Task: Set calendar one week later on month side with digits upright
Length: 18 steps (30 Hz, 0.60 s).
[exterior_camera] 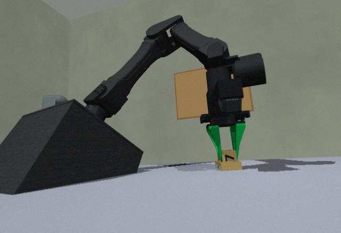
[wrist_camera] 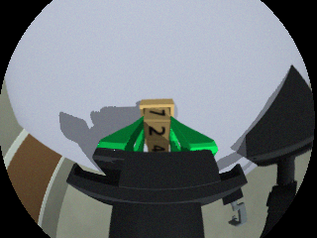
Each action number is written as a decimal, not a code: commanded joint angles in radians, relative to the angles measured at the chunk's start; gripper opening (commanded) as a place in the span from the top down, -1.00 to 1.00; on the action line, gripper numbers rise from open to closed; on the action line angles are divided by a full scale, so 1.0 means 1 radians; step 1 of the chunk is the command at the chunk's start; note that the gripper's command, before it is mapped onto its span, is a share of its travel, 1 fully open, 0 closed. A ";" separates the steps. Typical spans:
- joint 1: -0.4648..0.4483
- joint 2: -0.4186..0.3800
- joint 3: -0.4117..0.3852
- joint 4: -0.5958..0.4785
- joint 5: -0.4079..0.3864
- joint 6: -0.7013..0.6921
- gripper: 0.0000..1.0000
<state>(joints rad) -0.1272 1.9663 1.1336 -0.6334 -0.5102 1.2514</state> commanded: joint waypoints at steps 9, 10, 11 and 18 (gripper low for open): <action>-0.002 0.015 -0.012 0.016 0.013 0.006 0.49; -0.002 0.015 -0.012 0.016 0.013 0.006 0.41; -0.002 0.015 -0.012 0.016 0.013 0.006 0.41; -0.002 0.015 -0.012 0.015 0.013 0.006 0.26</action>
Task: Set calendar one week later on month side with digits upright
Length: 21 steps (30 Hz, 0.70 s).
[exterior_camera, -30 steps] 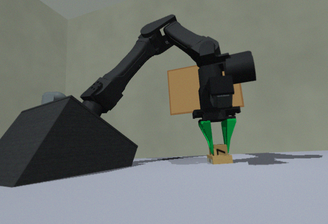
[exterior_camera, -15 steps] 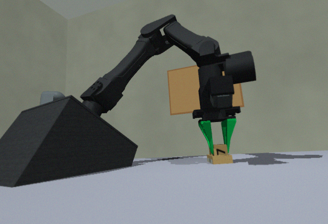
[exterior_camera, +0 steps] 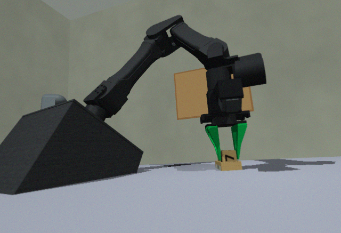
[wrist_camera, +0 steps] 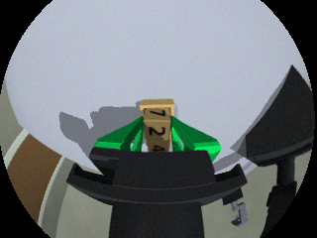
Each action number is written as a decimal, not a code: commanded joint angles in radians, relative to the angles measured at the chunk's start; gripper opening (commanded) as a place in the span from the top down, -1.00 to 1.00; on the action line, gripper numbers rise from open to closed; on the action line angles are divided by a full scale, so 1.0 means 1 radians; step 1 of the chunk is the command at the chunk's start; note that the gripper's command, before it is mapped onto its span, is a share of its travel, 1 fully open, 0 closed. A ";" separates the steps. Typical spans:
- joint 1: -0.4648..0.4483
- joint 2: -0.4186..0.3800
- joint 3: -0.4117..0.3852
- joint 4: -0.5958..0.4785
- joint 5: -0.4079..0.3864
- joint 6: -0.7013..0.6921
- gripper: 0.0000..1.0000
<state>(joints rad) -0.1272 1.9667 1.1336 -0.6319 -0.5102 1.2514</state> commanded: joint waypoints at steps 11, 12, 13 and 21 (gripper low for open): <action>-0.002 0.014 -0.012 0.011 0.013 0.006 0.11; -0.002 0.014 -0.012 0.011 0.013 0.006 0.11; -0.002 0.014 -0.012 0.011 0.013 0.006 0.11; -0.017 -0.028 0.019 -0.021 0.013 -0.008 0.11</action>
<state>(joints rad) -0.1272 1.9667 1.1336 -0.6319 -0.5102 1.2510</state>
